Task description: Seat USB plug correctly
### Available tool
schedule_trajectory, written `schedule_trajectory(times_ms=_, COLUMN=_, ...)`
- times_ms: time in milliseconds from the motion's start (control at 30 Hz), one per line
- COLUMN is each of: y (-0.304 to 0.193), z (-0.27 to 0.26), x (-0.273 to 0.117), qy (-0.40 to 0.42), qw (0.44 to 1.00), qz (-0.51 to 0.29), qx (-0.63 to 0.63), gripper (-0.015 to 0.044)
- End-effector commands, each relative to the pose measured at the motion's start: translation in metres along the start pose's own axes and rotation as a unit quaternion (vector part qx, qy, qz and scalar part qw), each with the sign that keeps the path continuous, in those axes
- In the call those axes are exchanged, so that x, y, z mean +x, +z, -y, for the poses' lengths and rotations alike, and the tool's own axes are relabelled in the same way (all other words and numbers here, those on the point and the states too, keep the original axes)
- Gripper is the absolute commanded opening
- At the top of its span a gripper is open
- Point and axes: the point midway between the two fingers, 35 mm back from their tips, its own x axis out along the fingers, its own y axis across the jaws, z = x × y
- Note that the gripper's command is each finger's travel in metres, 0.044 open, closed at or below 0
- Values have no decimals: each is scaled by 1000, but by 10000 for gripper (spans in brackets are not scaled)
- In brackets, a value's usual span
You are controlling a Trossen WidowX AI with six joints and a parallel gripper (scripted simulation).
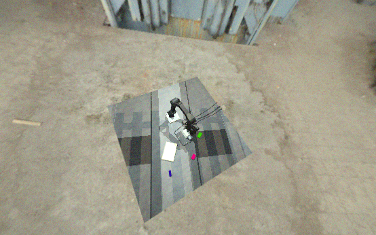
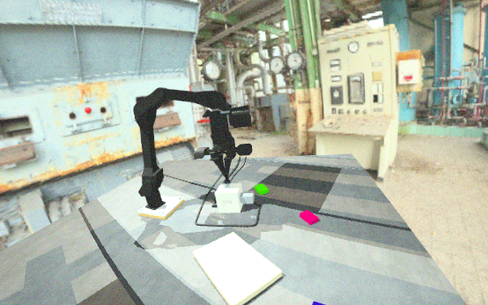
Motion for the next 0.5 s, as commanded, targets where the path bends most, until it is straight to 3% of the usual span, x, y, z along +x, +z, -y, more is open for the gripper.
schedule_trajectory(times_ms=0, y=0, z=0, x=1, qy=-1, qw=1000, qz=-2, qx=3, gripper=0)
schedule_trajectory(times_ms=467, y=0, z=0, x=3, qy=-1, qw=1000, qz=-2, qx=3, gripper=0)
